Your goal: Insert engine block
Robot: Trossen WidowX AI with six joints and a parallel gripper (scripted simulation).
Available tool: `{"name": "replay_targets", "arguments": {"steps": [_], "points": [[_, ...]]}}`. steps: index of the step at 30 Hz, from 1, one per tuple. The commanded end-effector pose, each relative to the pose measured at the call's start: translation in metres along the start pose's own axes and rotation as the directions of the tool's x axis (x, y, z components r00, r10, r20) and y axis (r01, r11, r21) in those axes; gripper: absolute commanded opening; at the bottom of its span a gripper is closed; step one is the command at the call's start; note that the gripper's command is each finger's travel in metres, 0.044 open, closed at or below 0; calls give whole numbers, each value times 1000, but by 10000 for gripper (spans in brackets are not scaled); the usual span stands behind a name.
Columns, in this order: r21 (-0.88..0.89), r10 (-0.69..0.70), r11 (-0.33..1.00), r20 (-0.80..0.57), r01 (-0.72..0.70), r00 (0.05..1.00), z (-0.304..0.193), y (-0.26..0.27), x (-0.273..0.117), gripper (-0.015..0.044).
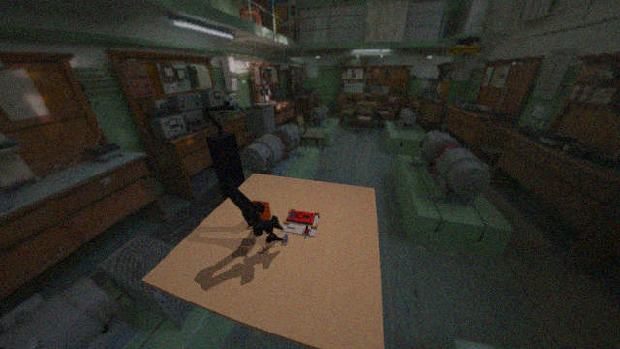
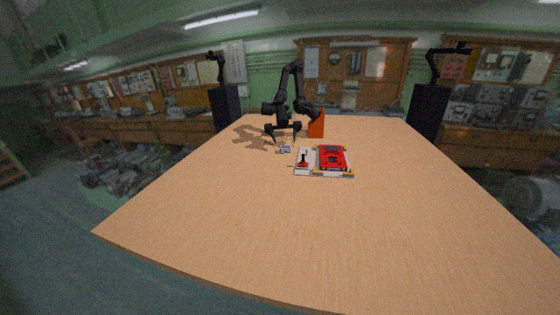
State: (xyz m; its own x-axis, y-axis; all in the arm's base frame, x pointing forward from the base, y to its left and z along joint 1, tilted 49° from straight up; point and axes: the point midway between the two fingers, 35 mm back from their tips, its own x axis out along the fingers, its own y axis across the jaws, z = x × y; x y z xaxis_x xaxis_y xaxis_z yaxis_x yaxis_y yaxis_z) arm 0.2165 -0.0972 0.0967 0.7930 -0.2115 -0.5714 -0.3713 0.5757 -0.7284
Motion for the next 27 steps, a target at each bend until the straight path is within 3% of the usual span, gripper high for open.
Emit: {"name": "replay_targets", "arguments": {"steps": [1,12,27], "points": [[1,1,1000,0,-1,1000,0,0,0,440],[22,8,1000,-7,-8,1000,0,1,1,440],[461,162,885,-174,-65,971,-2,12,8,440]]}}
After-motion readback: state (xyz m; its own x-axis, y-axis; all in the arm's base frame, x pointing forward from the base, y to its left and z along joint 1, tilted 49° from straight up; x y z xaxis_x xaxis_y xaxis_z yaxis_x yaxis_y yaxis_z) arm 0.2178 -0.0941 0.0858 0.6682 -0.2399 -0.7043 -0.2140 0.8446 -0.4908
